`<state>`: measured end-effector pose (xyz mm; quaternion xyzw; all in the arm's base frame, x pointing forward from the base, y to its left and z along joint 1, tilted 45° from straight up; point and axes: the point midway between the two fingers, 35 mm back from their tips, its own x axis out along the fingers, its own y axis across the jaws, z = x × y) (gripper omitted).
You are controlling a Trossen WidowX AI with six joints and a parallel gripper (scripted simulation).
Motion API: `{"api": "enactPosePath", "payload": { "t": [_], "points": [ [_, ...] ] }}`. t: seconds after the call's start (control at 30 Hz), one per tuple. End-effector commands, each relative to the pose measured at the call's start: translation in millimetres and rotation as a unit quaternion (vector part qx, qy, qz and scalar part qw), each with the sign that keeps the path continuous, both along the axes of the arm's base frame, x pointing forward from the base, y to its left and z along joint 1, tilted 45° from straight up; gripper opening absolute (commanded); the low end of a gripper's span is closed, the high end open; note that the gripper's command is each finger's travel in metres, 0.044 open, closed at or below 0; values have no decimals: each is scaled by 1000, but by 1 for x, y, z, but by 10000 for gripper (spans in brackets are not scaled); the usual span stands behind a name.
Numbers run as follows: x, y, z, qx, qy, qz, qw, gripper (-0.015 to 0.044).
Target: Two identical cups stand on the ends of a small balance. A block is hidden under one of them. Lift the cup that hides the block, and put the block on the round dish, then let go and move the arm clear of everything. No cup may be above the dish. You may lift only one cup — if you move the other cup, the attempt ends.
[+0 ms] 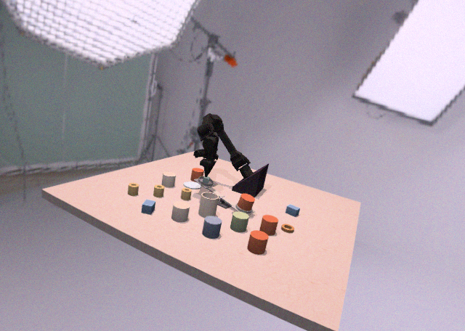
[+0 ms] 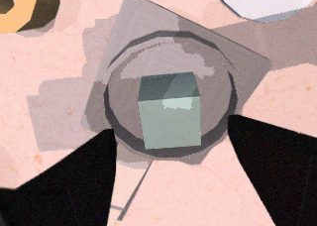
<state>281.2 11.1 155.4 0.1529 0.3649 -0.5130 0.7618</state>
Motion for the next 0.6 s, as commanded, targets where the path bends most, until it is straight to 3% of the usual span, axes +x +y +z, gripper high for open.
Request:
{"api": "enactPosePath", "payload": {
  "t": [0.0, 0.53, 0.57],
  "points": [
    [1, -6, -5, -3, 2, 0, 1000, 260],
    [5, -22, -22, -4, 2, 0, 1000, 260],
    [5, -22, -22, -4, 2, 0, 1000, 234]
  ]
}}
